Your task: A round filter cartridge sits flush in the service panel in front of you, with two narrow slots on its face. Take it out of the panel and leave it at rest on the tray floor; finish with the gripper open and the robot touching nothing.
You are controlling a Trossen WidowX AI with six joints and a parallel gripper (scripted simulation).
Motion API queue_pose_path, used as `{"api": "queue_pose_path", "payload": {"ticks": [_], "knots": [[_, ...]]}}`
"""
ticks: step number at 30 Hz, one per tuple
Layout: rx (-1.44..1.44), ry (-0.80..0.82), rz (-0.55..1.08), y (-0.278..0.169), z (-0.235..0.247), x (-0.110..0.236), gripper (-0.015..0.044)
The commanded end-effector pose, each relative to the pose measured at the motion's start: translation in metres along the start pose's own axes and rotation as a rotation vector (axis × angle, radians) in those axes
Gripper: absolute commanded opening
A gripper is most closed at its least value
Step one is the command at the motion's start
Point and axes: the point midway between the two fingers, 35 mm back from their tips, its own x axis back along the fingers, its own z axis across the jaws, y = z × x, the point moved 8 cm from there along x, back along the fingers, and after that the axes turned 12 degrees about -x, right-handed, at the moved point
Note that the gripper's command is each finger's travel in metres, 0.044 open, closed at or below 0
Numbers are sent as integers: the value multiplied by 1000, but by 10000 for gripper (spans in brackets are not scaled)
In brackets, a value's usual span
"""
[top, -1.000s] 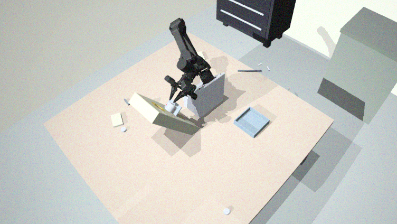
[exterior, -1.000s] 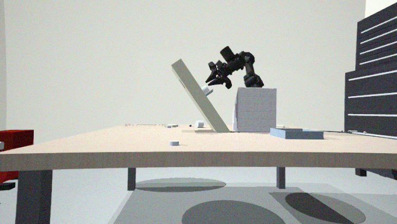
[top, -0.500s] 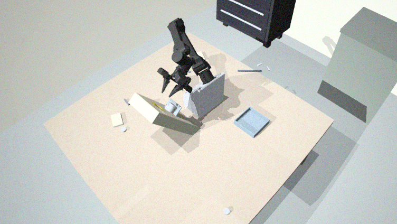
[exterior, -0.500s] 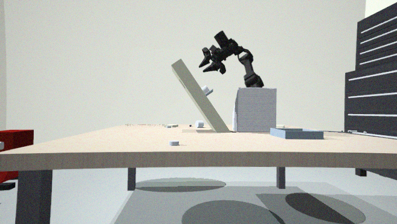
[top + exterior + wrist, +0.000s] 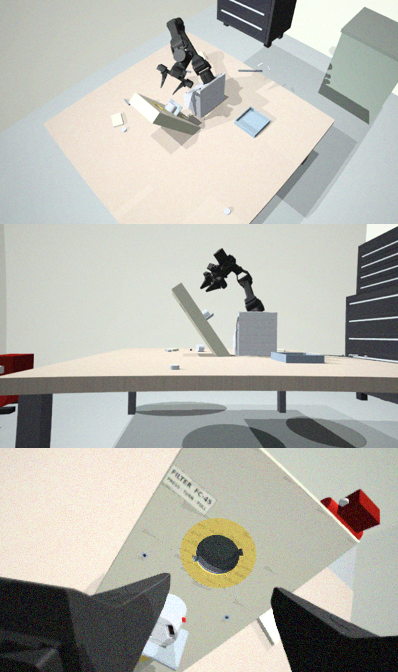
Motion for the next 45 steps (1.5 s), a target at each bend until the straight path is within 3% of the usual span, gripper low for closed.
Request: {"api": "queue_pose_path", "payload": {"ticks": [1,7,45], "knots": [[-245,32,133,-26,10,-19,305],[-569,9,307,-58,18,-35,305],[-569,7,305,-73,22,-83,305]]}}
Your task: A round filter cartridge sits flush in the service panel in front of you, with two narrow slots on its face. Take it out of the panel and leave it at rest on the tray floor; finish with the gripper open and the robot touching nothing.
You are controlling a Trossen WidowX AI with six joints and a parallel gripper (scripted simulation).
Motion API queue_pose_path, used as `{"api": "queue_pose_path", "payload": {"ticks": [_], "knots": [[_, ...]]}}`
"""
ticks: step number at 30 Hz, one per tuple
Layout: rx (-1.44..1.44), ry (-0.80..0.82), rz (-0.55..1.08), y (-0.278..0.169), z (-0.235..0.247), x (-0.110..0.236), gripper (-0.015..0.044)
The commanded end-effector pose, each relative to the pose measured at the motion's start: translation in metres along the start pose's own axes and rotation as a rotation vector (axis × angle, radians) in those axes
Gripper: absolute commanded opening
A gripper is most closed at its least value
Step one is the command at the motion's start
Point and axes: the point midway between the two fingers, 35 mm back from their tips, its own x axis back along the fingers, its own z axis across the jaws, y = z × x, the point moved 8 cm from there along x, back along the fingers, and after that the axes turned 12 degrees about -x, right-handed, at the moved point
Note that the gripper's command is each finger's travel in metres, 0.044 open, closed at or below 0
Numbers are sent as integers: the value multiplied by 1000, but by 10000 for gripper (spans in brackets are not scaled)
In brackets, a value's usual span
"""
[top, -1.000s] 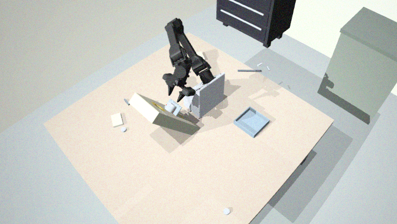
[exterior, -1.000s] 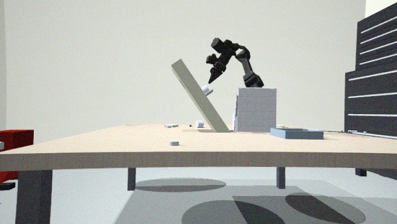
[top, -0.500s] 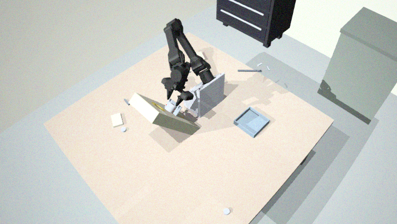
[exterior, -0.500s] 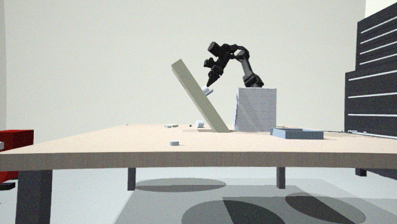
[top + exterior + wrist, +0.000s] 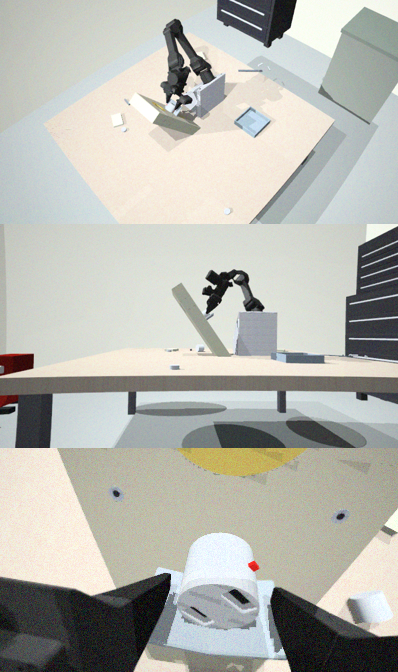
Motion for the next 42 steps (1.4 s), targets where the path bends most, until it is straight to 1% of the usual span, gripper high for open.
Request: {"api": "queue_pose_path", "payload": {"ticks": [1,2,11,18,19,26,42], "knots": [[0,0,0,0,0,0,278],[0,0,0,0,0,0,252],[0,0,0,0,0,0,192],[0,1,0,8,2,4,8],[1,2,0,11,3,5,0],[1,6,2,23,7,17,0],[3,7,5,28,7,99,0]]}}
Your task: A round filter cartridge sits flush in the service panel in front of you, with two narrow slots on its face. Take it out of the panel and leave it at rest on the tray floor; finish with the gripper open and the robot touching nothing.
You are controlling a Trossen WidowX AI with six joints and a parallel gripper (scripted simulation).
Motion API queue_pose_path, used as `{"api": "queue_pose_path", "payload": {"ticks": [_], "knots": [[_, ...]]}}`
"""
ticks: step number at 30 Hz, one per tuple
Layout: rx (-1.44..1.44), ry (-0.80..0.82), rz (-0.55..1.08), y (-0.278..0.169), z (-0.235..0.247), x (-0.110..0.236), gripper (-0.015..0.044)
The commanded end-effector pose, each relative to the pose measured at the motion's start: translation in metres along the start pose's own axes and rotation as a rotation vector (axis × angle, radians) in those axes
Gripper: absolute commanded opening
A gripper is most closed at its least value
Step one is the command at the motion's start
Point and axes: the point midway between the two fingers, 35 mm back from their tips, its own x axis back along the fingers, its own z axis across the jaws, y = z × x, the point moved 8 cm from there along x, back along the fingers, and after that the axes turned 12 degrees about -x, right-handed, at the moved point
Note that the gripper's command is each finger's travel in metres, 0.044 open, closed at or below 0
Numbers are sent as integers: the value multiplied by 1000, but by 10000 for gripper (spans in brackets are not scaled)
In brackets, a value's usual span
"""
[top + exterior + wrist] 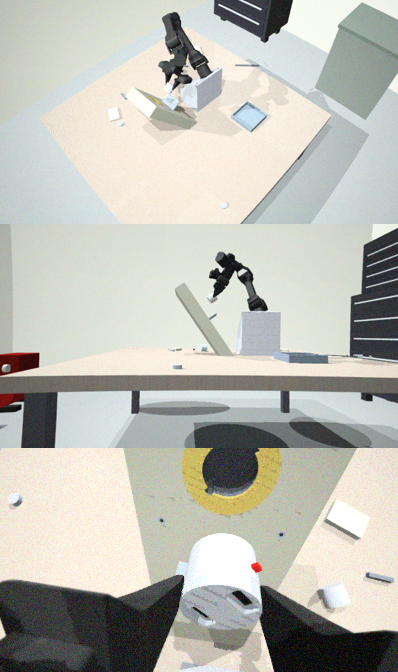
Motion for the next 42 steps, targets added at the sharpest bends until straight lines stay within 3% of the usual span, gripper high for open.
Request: {"api": "queue_pose_path", "payload": {"ticks": [1,23,42], "knots": [[-8,4,-4,1,0,12,0],[20,16,3,-19,78,2,0],[822,487,119,-141,165,20,0]]}}
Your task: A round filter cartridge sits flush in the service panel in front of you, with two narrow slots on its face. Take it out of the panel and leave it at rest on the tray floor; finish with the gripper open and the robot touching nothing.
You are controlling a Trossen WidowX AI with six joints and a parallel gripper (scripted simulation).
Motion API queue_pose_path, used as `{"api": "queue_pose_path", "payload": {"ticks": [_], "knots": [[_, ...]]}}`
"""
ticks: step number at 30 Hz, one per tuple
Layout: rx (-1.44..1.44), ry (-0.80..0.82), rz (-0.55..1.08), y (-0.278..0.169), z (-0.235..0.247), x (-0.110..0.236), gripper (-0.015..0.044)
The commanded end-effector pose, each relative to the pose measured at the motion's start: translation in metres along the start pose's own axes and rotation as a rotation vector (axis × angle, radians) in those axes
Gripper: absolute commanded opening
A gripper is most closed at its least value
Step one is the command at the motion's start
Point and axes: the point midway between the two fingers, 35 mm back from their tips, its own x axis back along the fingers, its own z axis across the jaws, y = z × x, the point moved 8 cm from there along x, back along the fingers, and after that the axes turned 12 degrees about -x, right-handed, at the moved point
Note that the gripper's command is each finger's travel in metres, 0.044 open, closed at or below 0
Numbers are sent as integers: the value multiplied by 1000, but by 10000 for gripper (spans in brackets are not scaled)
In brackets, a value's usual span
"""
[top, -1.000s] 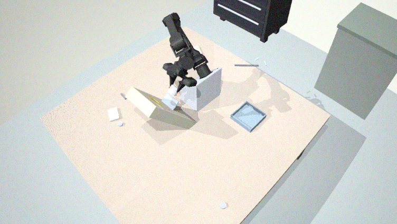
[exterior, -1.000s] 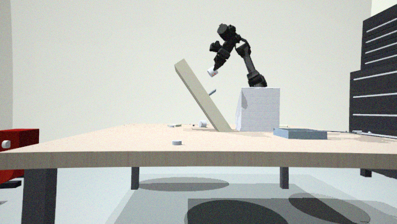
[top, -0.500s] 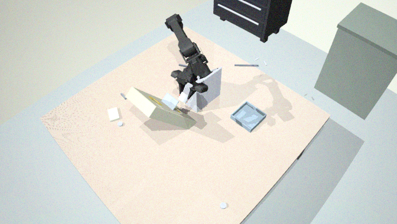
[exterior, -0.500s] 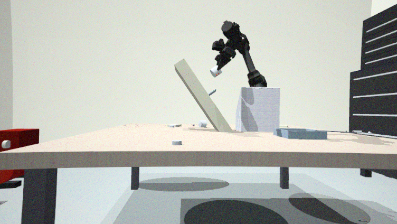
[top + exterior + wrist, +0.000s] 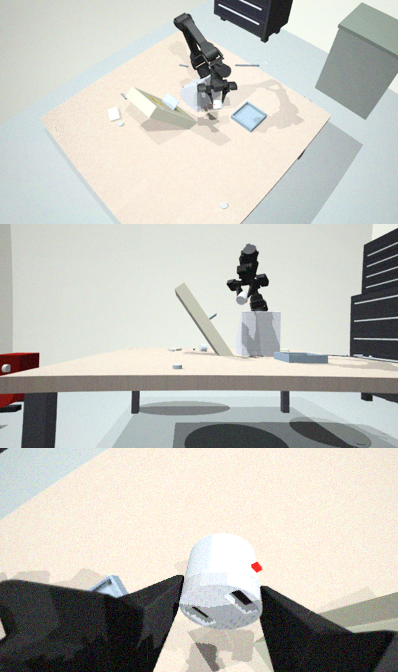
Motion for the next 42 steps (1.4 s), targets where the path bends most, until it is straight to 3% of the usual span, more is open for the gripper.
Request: {"api": "queue_pose_path", "payload": {"ticks": [1,13,28,42], "knots": [[145,78,3,-9,21,-6,0],[305,152,2,-27,48,-17,0],[597,319,25,-110,110,-62,0],[841,467,80,-184,126,-95,0]]}}
